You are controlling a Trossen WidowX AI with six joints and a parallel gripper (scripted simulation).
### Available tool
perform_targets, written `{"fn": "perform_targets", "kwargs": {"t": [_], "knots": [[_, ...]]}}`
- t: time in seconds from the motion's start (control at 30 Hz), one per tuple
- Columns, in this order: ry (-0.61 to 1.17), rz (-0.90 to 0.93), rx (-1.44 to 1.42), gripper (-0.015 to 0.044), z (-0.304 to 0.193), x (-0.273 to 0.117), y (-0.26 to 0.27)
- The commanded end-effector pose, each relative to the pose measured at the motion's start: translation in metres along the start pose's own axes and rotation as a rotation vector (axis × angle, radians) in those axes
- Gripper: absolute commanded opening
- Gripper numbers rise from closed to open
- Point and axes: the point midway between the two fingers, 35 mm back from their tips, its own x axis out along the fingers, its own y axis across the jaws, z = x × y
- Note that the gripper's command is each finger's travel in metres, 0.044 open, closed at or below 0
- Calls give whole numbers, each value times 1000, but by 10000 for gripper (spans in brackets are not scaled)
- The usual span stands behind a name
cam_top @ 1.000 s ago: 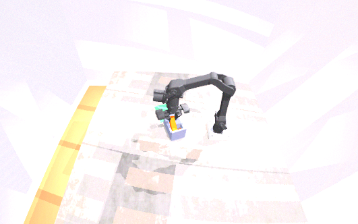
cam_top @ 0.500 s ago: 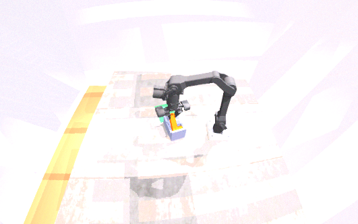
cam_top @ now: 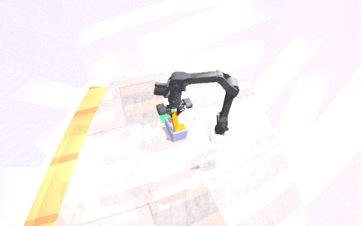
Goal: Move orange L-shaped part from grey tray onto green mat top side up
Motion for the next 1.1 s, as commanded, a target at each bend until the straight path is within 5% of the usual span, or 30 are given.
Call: {"fn": "perform_targets", "kwargs": {"t": [0.0,0.63,1.07], "knots": [[-1,9,-5,0,0,-9,2],[-1,9,-5,0,3,-26,1],[-7,8,-5,0,58,-22,-5]]}}
